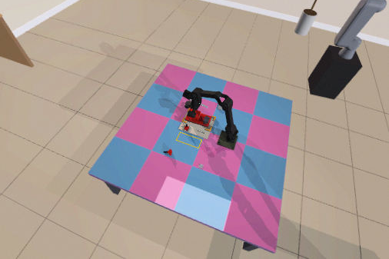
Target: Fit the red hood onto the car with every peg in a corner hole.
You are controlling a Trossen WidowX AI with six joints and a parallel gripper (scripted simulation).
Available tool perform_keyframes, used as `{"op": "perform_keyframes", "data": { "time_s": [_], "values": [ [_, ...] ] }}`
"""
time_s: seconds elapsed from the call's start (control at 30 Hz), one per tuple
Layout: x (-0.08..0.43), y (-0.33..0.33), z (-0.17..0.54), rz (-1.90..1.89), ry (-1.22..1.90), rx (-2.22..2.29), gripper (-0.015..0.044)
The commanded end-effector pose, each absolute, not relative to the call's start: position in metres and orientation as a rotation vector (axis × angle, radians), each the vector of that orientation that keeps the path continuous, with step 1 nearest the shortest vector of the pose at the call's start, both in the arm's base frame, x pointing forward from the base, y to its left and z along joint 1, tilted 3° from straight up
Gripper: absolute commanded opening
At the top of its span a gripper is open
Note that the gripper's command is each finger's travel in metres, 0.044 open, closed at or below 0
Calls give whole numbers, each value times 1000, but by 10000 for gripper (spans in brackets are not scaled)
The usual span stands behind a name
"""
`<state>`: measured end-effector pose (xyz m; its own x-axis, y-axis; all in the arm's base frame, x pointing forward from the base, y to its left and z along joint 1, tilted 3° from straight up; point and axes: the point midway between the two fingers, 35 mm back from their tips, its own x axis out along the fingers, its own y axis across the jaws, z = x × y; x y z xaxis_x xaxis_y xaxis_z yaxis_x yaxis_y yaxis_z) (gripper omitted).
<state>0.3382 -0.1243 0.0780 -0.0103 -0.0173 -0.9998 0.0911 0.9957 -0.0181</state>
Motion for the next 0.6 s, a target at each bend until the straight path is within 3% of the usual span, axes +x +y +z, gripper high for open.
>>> {"op": "perform_keyframes", "data": {
  "time_s": [0.0, 0.57],
  "values": [
    [338, -125, 76, -85, 1578, 53, 0],
    [338, -125, 71, -85, 1578, 53, 0]
  ]
}}
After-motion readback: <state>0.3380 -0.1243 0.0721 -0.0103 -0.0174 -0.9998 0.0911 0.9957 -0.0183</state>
